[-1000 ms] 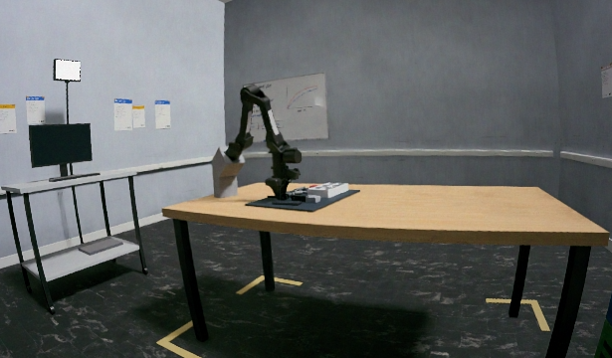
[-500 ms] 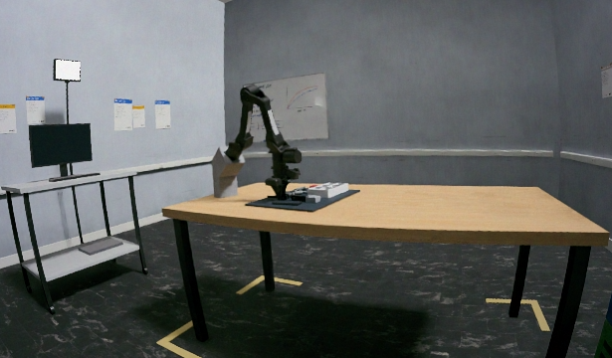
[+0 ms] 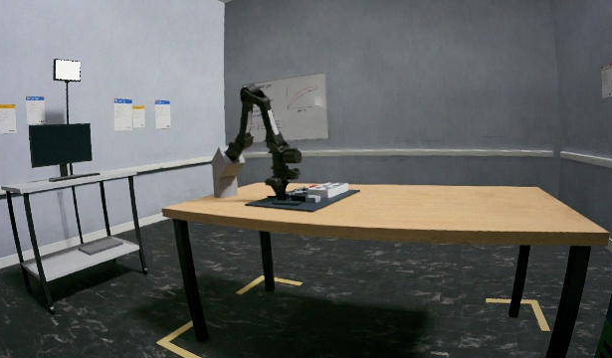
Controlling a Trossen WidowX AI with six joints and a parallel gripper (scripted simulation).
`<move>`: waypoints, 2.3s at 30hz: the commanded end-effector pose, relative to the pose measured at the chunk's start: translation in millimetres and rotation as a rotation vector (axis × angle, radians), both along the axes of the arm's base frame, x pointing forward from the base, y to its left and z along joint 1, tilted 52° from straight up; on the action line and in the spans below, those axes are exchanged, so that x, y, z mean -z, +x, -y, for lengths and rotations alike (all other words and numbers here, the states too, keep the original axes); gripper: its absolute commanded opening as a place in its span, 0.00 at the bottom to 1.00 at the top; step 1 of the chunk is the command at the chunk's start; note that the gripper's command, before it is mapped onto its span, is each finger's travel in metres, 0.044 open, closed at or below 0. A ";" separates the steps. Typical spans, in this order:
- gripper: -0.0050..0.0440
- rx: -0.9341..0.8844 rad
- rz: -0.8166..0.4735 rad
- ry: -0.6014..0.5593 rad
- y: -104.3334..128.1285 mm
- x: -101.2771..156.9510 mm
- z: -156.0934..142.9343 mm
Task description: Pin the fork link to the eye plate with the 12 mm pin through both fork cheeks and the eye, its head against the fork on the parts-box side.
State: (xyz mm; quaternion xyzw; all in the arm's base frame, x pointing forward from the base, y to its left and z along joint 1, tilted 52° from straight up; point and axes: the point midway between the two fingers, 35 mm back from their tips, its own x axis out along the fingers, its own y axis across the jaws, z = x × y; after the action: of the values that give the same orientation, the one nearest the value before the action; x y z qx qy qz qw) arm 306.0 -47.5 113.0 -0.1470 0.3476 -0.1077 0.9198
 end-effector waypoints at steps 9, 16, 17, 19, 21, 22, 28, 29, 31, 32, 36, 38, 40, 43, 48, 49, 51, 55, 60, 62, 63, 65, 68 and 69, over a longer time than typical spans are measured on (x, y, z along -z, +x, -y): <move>0.00 0.001 0.005 -0.002 0.2 -1.3 0.6; 0.00 0.001 0.011 -0.002 -0.3 -3.5 0.3; 0.00 0.001 0.013 -0.002 -0.6 -4.5 0.2; 0.00 0.001 0.017 -0.002 -0.9 -5.8 0.1; 0.00 0.001 0.019 -0.002 -1.1 -6.5 -0.1; 0.00 0.001 0.020 -0.002 -1.3 -6.8 -0.3; 0.00 0.002 0.021 -0.001 -3.5 -8.9 -1.7; 0.00 0.002 0.021 -0.001 -4.0 -9.4 -1.8; 0.00 0.002 0.022 -0.001 -5.0 -10.6 -2.3; 0.00 0.002 0.022 -0.001 -5.5 -11.2 -2.5; 0.00 0.002 0.024 0.000 -7.3 -13.4 -3.4; 0.00 0.001 0.024 -0.001 -7.8 -14.3 -3.8; 0.00 0.002 0.026 0.000 -9.0 -16.1 -4.3; 0.00 0.003 0.029 0.000 -10.8 -19.1 -5.2; 0.00 0.003 0.030 0.001 -14.6 -22.6 -6.8; 0.00 0.003 0.030 0.001 -15.4 -23.2 -7.1; 0.00 0.003 0.030 0.001 -16.8 -24.4 -7.7; 0.00 0.001 0.029 -0.001 -18.3 -25.3 -8.2; 0.00 0.002 0.030 0.001 -21.0 -27.8 -9.3; 0.00 0.002 0.030 0.001 -21.8 -28.6 -9.7; 0.00 0.002 0.030 0.000 -22.2 -28.9 -9.8; 0.00 0.001 0.030 0.001 -22.8 -29.3 -10.2; 0.00 0.001 0.028 0.001 -23.6 -29.4 -10.5; 0.00 0.001 0.029 0.001 -23.7 -29.5 -10.5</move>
State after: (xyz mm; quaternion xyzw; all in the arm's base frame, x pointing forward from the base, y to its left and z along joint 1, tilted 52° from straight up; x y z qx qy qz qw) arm 281.3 -38.1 129.9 -0.1477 0.3521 -0.1073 0.9180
